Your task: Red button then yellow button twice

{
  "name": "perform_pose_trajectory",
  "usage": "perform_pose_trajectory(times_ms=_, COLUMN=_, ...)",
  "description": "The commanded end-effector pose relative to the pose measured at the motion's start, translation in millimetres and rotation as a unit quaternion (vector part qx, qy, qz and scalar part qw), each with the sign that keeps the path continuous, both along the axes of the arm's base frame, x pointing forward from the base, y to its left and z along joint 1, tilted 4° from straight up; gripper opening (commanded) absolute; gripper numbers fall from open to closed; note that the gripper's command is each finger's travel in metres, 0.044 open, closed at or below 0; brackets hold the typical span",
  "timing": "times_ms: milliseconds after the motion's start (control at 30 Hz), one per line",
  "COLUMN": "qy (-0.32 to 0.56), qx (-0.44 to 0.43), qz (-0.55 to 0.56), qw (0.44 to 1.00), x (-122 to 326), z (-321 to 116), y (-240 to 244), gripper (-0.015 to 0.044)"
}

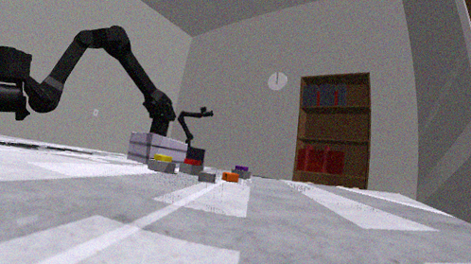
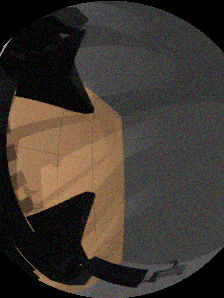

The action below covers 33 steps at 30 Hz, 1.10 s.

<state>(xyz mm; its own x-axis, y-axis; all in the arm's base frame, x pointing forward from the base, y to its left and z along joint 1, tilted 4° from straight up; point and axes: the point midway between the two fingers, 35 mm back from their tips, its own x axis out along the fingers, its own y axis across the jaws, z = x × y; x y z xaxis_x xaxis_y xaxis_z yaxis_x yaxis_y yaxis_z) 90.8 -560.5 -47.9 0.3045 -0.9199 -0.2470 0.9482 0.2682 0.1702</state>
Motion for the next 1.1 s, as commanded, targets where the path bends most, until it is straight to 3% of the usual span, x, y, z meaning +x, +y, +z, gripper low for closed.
perform_pose_trajectory(times_ms=0, qy=0.001, qx=0.003, qz=0.004, qw=1.0, x=4.3, z=0.8, y=1.0, gripper=0.04)
perform_pose_trajectory(times_ms=267, qy=0.048, qx=0.107, qz=0.128, qw=0.985, x=134.6, z=25.3, y=64.5, gripper=0.04)
perform_pose_trajectory(times_ms=567, qy=0.143, qx=0.215, qz=0.278, qw=0.925, x=237.3, z=53.8, y=207.4, gripper=0.04)
perform_pose_trajectory(times_ms=800, qy=0.242, qx=0.276, qz=0.384, qw=0.847, x=255.1, z=74.5, y=341.1, gripper=0.04)
perform_pose_trajectory(times_ms=1067, qy=0.379, qx=0.315, qz=0.489, qw=0.72, x=202.5, z=97.5, y=484.6, gripper=0.04)
